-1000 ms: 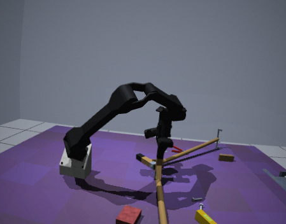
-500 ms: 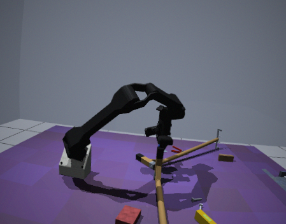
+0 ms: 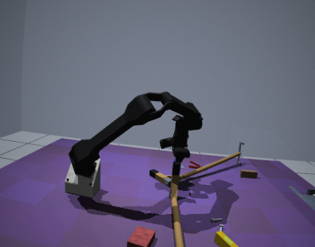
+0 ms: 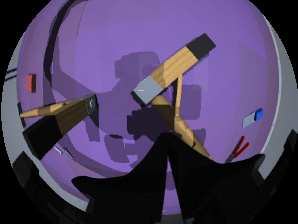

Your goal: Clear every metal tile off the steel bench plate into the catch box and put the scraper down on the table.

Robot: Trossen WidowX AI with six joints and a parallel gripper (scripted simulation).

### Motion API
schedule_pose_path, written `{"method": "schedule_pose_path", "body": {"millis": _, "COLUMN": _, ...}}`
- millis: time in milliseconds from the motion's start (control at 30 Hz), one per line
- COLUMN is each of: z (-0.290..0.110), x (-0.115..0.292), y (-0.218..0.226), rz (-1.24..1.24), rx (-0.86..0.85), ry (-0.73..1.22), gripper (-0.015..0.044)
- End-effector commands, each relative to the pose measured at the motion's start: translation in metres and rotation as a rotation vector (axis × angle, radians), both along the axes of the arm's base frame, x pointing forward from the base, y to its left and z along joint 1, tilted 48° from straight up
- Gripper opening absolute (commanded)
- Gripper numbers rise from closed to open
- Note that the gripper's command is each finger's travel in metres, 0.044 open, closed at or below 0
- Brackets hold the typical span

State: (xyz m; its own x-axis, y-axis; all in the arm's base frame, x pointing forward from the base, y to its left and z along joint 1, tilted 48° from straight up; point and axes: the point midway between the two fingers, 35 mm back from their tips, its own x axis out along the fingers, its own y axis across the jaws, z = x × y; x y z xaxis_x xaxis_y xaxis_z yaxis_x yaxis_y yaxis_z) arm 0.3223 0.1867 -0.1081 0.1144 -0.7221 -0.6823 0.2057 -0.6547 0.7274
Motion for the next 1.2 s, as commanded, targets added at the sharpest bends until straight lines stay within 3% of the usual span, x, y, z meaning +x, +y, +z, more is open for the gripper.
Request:
{"method": "schedule_pose_path", "body": {"millis": 0, "z": -0.006, "x": -0.001, "y": 0.005, "rz": -0.007, "rx": 0.004, "ry": -0.001, "gripper": 0.0000}}
{"method": "schedule_pose_path", "body": {"millis": 1167, "z": -0.048, "x": -0.018, "y": 0.040, "rz": -0.008, "rx": 0.005, "ry": -0.001, "gripper": 0.0000}}
